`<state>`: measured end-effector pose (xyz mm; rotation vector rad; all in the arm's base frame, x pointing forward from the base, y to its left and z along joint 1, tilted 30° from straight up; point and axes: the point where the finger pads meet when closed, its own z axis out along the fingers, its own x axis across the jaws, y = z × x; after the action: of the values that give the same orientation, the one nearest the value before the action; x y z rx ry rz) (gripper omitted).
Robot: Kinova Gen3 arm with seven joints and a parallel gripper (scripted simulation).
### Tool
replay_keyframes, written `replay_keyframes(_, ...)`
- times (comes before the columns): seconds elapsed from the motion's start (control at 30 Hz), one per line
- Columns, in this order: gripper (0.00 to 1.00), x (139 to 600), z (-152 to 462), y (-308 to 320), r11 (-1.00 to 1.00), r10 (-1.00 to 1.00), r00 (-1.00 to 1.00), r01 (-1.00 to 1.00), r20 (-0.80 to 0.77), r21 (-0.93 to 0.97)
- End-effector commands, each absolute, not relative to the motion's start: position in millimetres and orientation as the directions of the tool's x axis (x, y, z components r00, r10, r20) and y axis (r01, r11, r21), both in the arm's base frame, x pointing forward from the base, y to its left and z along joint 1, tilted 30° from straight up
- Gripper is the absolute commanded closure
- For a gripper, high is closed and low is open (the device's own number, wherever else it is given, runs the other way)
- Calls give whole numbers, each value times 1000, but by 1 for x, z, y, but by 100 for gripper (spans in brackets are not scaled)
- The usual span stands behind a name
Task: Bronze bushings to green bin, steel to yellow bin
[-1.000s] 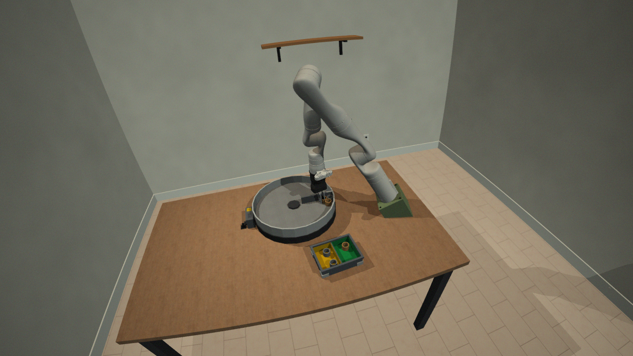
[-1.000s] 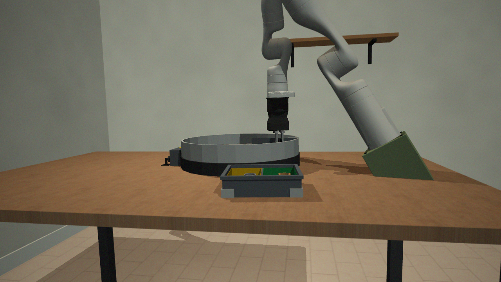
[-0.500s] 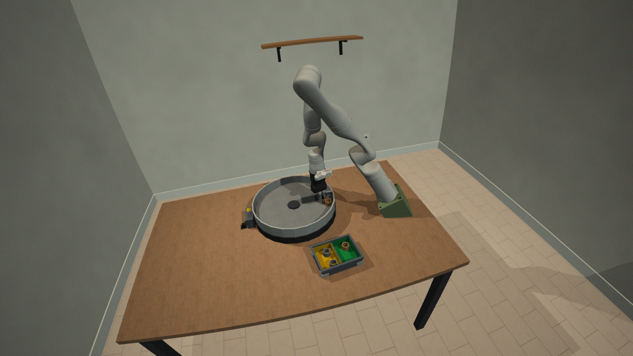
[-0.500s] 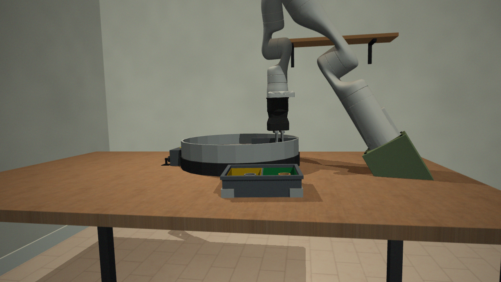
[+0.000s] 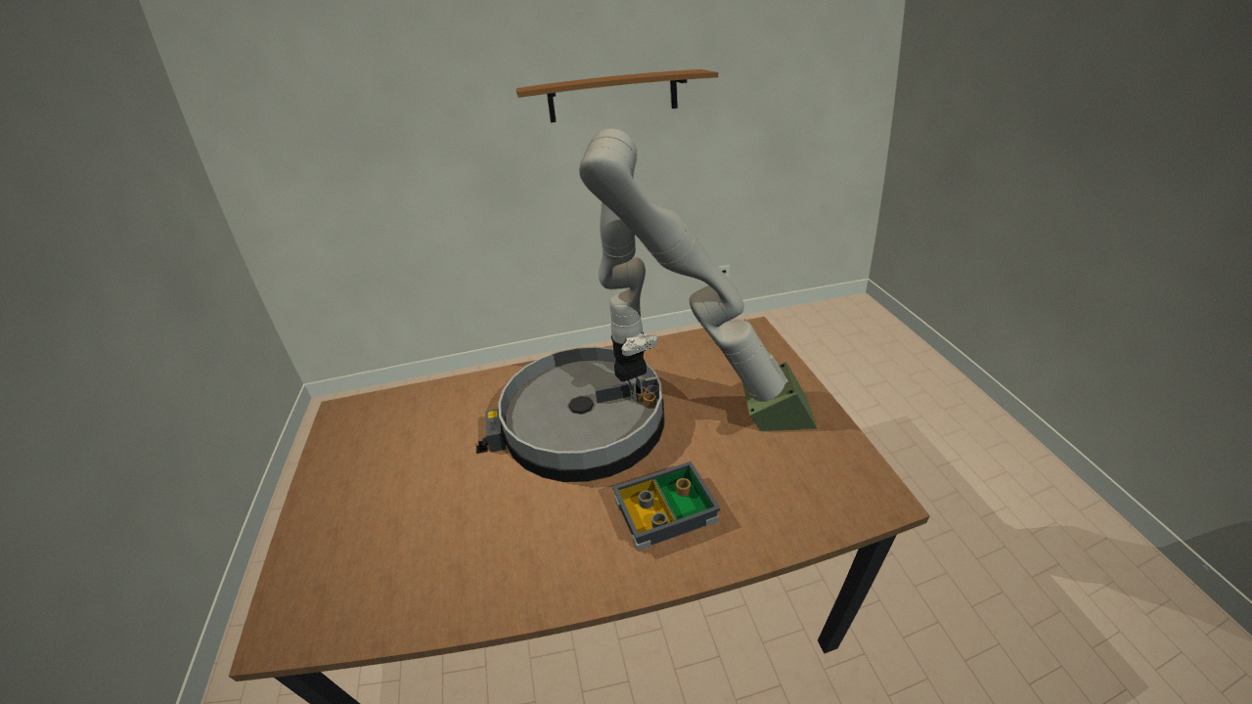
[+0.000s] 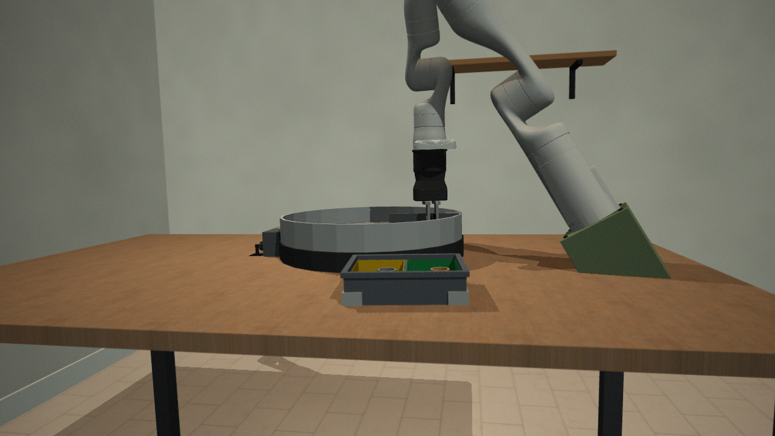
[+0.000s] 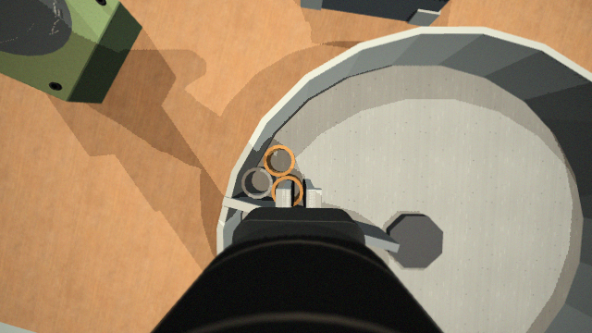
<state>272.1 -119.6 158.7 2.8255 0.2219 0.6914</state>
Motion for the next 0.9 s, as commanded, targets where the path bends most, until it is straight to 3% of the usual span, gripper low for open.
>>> replay_keyframes(0.0,100,272,159,-120,-962,203,878,95,433,258)
replay_keyframes(0.87,100,268,165,-119,-962,200,878,93,434,256)
